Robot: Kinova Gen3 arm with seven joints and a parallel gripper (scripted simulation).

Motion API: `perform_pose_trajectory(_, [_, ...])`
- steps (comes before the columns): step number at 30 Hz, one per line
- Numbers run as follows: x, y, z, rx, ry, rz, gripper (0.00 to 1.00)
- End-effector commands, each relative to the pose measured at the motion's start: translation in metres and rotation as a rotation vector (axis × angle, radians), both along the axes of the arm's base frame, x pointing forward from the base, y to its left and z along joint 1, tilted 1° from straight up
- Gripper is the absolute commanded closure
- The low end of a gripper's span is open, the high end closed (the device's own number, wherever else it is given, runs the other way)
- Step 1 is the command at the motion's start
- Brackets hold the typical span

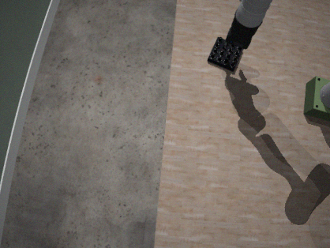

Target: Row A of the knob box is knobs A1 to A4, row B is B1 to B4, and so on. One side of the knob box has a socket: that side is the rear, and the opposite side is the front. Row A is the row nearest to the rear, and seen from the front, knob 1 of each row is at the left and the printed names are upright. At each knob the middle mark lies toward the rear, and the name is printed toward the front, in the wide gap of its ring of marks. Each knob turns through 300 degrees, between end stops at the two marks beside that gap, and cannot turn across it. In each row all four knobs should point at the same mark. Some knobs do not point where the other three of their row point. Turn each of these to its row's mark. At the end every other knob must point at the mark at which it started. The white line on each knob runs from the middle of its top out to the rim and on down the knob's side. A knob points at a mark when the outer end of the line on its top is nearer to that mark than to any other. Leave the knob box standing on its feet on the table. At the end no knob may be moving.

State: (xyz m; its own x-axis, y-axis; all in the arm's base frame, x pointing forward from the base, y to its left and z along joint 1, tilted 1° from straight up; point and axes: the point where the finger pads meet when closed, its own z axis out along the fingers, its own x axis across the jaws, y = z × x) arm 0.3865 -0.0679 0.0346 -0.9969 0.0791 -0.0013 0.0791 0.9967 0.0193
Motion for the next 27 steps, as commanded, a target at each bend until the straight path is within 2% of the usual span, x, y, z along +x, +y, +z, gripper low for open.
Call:
perform_pose_trajectory(1, [0.0026,0.0056,0.0007,0.002,0.004,-0.023,0.0])
perform_pose_trajectory(12, [0.005,0.0068,0.0019,0.002,0.001,-0.056,0.0])
perform_pose_trajectory(13, [0.005,0.0068,0.0019,0.002,0.001,-0.056,0.54])
perform_pose_trajectory(27, [0.005,0.0068,0.0019,0.002,0.001,-0.056,0.54])
